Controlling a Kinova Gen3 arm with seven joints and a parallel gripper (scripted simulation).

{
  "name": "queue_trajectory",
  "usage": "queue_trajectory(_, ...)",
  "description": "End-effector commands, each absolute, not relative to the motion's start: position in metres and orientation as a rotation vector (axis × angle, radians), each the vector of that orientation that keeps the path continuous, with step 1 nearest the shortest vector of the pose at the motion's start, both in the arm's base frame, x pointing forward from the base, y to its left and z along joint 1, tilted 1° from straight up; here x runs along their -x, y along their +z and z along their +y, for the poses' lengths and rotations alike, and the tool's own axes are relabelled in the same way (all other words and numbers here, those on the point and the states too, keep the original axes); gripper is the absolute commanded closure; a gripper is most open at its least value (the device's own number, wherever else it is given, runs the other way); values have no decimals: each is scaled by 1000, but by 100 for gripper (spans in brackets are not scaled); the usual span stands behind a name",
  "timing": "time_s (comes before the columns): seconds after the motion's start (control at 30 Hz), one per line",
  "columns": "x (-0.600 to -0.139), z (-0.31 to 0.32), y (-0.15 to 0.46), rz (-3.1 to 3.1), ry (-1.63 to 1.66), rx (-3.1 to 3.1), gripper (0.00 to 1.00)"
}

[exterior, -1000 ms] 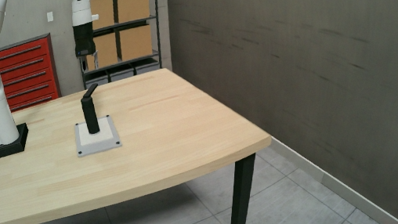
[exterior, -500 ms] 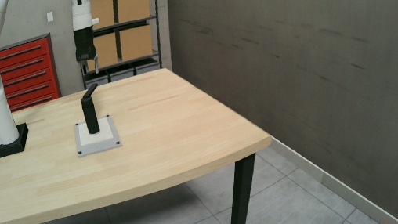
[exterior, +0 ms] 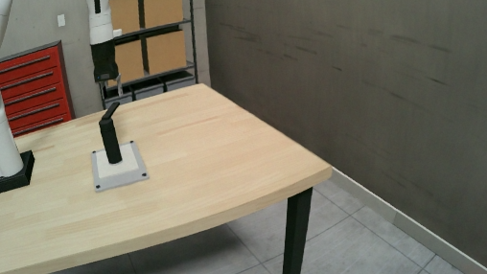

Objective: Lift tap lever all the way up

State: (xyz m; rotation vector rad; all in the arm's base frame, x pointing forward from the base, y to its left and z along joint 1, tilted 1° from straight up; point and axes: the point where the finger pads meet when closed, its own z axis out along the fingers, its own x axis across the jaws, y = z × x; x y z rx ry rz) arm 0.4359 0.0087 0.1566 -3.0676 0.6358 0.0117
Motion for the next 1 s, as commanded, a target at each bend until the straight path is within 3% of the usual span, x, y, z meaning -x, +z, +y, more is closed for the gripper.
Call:
queue_trajectory(0.0, -436, 9, 153, 636, 9, 3067, 0)
queue_trajectory(0.97, -436, 9, 141, 636, 9, 3067, 0)
